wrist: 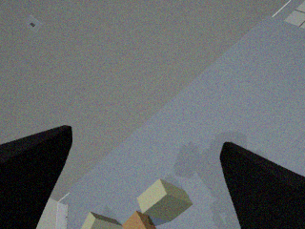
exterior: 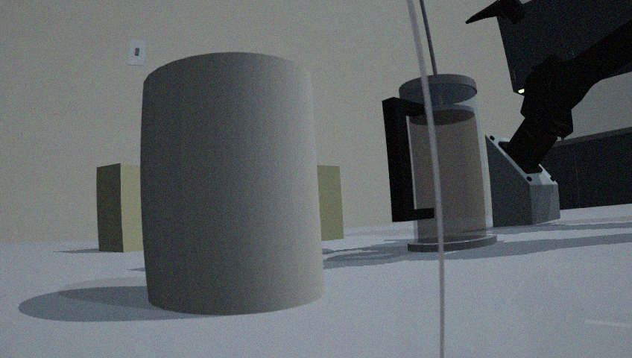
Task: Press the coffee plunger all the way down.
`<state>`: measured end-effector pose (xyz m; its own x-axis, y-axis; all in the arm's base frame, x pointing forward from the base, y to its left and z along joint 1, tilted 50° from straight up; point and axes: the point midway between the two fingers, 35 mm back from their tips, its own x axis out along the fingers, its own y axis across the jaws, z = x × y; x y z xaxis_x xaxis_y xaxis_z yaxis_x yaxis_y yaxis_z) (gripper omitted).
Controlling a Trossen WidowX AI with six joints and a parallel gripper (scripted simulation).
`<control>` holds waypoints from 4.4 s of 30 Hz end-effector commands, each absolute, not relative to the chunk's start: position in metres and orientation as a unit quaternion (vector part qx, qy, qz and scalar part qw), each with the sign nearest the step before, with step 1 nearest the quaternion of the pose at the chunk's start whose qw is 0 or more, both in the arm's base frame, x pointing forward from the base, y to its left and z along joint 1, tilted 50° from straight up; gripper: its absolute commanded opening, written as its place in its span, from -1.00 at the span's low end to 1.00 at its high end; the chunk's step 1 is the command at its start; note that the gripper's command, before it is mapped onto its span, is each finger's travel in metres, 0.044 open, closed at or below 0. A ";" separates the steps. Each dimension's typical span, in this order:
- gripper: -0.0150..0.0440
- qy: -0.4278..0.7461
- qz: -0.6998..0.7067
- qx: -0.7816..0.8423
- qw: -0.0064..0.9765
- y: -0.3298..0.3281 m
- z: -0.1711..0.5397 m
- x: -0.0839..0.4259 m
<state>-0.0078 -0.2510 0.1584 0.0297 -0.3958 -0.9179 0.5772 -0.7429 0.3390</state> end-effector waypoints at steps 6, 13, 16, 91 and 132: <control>1.00 0.216 -0.565 0.649 0.461 -0.235 0.144 0.037; 1.00 0.337 -0.221 0.624 0.670 -0.193 0.151 0.119; 1.00 0.314 -0.096 0.593 0.735 -0.181 0.164 0.144; 0.38 0.172 0.174 0.379 0.892 -0.122 0.161 0.228; -0.07 0.188 0.174 0.374 0.891 -0.101 0.127 0.235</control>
